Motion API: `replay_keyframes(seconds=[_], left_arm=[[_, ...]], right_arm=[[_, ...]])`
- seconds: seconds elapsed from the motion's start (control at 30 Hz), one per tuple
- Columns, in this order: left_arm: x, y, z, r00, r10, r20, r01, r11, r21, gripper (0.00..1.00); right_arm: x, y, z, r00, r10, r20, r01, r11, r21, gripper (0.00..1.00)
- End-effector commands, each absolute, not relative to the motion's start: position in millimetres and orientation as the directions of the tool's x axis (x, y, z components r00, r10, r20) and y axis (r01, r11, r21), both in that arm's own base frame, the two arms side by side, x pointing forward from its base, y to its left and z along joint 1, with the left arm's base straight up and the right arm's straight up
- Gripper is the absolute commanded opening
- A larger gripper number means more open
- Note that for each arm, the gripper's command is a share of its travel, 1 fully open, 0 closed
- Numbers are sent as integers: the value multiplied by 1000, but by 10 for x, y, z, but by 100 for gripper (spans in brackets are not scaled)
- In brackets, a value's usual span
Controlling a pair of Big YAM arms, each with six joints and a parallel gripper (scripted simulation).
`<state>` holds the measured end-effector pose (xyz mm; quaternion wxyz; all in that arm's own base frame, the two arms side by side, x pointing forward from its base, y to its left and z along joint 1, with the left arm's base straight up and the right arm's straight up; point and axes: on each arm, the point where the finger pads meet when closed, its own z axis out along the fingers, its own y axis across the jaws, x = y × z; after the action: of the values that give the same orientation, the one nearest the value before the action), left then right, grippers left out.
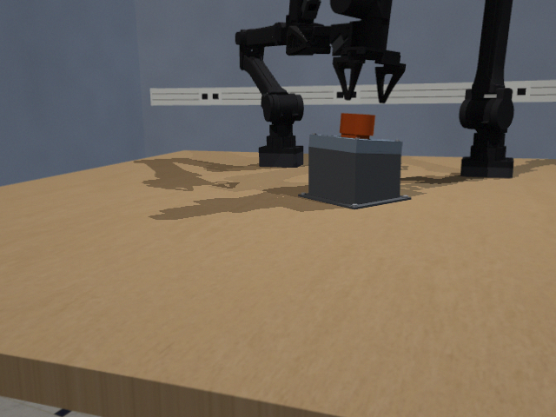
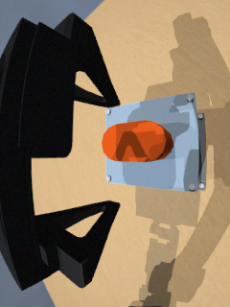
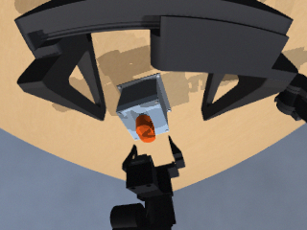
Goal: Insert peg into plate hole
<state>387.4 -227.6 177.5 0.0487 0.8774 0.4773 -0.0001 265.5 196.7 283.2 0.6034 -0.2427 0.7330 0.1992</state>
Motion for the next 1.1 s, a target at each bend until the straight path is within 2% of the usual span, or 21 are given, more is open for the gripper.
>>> replay_keyframes(seconds=[0.0, 0.2, 0.5, 1.07], left_arm=[[4100, -2302, 2457, 545, 838, -37, 824, -527, 206, 100], [4081, -2287, 2622, 545, 838, -40, 824, -527, 207, 100], [3989, -2380, 2458, 542, 839, -49, 838, -536, 103, 100], [3983, -2386, 2508, 546, 837, -47, 834, -537, 124, 100]], right_arm=[[2689, 1979, 3081, -121, -87, -989, -592, 806, 1, 100], [2689, 1979, 3081, -121, -87, -989, -592, 806, 1, 100], [2689, 1979, 3081, -121, -87, -989, -592, 806, 1, 100], [2689, 1979, 3081, -121, -87, -989, -592, 806, 1, 100]])
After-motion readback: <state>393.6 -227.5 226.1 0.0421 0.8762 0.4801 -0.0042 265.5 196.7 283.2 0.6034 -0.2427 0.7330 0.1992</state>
